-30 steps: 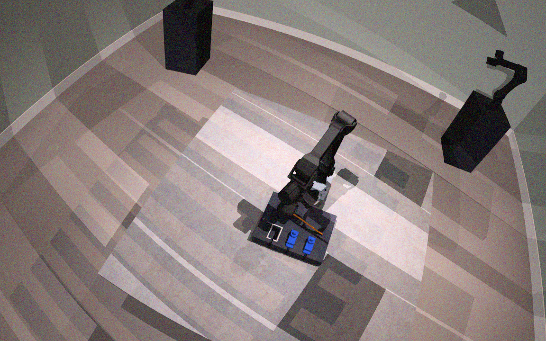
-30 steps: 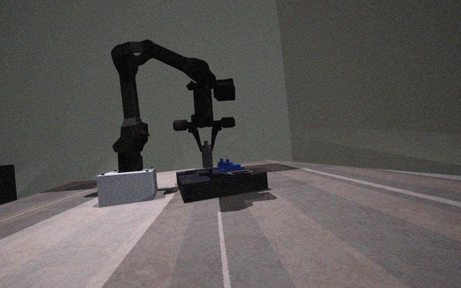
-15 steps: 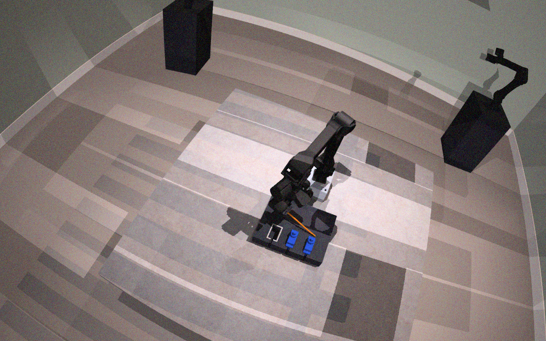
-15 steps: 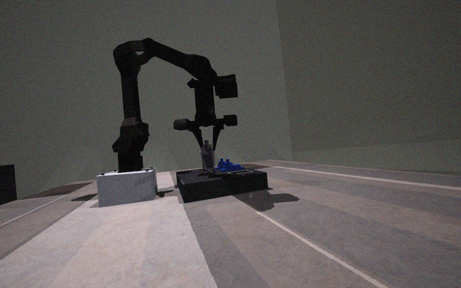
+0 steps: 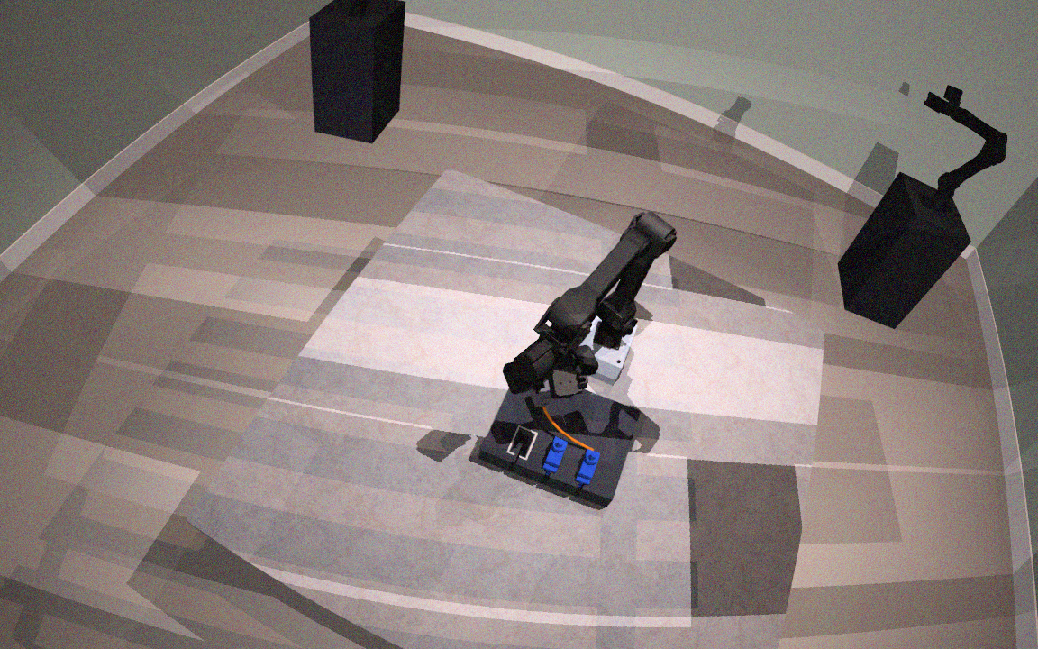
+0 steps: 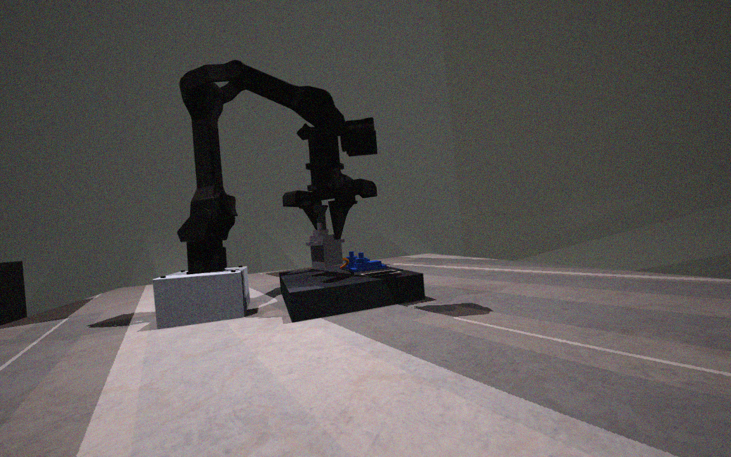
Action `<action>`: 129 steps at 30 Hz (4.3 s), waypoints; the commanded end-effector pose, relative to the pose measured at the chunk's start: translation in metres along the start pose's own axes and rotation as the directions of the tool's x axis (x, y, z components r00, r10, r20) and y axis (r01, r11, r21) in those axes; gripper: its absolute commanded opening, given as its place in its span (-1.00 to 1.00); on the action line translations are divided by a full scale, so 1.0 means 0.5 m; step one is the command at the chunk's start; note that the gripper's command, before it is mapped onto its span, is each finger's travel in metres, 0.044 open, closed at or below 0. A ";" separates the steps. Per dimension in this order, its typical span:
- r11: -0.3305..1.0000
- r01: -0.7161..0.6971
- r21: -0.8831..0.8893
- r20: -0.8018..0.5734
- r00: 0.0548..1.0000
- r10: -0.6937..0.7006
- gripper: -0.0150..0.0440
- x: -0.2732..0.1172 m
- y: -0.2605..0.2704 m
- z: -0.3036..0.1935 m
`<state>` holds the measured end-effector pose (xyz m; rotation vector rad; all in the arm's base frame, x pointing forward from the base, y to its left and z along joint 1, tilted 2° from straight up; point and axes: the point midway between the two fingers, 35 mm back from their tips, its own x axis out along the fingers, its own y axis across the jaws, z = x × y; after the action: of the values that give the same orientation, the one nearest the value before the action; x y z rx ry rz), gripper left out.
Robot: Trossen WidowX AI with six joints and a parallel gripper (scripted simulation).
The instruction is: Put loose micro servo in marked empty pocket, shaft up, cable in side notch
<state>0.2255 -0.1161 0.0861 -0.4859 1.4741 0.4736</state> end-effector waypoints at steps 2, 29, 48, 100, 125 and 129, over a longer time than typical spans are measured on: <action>0.984 0.003 0.179 -0.001 1.000 -0.003 -0.49 -0.001 -0.001 0.000; 0.756 0.003 0.655 0.000 1.000 -0.003 -0.49 -0.001 -0.014 0.015; 0.756 0.003 0.655 0.004 1.000 -0.007 -0.49 -0.004 -0.113 0.130; 0.756 0.002 0.655 0.006 1.000 -0.008 -0.49 0.065 -0.147 0.168; 0.756 0.002 0.655 0.006 1.000 -0.008 -0.49 0.106 -0.147 0.168; 0.756 0.002 0.655 0.006 1.000 -0.008 -0.49 0.112 -0.147 0.168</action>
<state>0.3393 -0.1274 0.0380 0.0782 1.5167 -0.0717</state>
